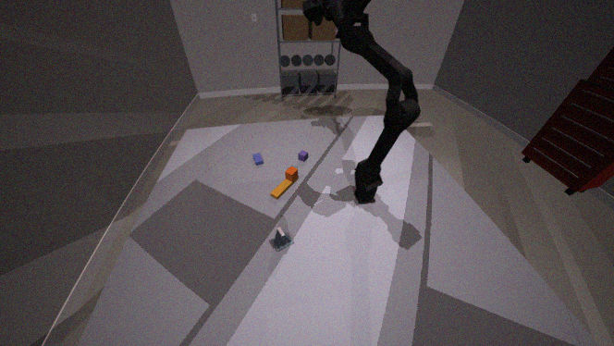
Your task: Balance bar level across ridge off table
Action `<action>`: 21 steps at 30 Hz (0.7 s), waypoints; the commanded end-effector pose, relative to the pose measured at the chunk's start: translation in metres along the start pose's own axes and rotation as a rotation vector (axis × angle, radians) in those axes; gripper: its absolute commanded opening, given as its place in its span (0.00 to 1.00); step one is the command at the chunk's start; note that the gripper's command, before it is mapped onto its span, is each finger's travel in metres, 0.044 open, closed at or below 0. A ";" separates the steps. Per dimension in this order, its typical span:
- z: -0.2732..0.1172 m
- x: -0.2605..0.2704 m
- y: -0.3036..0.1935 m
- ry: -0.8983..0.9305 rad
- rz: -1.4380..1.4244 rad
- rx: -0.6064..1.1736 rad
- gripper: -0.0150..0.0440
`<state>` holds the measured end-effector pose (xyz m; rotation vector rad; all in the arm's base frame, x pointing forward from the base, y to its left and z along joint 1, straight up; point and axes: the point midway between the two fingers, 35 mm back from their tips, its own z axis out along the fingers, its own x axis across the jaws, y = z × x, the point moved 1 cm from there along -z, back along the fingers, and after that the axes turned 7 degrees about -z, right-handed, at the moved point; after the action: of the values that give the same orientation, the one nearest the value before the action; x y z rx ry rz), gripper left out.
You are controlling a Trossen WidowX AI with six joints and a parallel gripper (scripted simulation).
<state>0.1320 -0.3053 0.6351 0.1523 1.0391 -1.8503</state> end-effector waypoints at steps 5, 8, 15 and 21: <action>0.001 0.015 0.077 0.085 0.161 -0.225 0.79; -0.002 0.018 0.097 0.118 0.209 -0.287 0.79; -0.023 0.024 0.173 0.256 0.374 -0.511 0.79; -0.053 0.026 0.236 0.409 0.487 -0.707 0.79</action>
<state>0.2686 -0.3265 0.4834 0.2941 1.6030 -1.0770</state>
